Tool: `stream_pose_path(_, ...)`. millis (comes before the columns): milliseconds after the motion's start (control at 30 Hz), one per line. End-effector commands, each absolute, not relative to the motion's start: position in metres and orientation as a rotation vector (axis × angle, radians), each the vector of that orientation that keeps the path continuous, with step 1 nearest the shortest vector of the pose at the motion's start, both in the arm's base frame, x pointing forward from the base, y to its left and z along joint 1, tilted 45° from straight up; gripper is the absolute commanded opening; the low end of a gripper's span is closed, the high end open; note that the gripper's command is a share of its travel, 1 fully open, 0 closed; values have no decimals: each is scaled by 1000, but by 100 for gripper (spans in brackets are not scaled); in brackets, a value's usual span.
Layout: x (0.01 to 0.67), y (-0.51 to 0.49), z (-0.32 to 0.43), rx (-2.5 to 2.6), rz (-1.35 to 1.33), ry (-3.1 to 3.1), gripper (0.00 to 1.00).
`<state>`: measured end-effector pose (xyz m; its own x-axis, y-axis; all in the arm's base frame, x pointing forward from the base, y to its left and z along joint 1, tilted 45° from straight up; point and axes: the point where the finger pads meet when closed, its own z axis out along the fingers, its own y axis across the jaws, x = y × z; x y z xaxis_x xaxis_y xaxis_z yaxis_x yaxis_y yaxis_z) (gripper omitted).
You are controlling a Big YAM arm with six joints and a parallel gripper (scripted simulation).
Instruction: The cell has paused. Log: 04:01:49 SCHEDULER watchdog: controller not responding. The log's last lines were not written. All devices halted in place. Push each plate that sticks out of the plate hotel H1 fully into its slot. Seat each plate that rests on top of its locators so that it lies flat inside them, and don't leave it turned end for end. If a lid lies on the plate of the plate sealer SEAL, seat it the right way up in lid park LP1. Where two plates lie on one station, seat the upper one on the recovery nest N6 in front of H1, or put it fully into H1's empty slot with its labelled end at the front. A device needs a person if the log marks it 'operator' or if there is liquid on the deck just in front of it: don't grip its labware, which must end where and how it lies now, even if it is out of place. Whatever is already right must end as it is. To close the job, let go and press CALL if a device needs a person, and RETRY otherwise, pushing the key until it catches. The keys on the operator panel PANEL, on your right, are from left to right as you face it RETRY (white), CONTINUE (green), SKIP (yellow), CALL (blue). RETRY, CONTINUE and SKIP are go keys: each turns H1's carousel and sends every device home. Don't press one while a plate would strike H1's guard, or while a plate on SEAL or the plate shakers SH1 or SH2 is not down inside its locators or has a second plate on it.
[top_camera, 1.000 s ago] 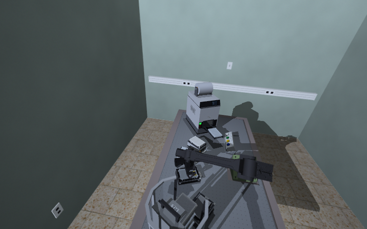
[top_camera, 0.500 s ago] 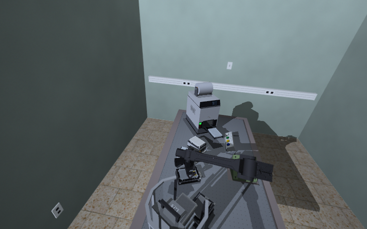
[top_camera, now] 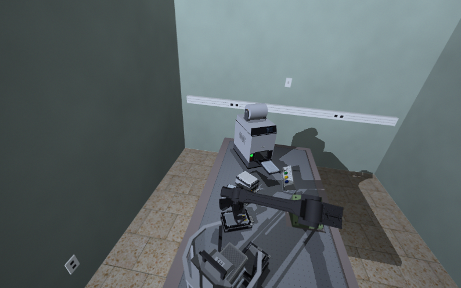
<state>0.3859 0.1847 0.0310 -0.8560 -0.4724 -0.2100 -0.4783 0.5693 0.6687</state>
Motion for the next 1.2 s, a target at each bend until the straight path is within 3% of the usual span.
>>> stream_pose_path(0,393,198,31,-866,1189,2771,100)
stream_pose_path(1167,414,149,83,-852,1154,2733,100)
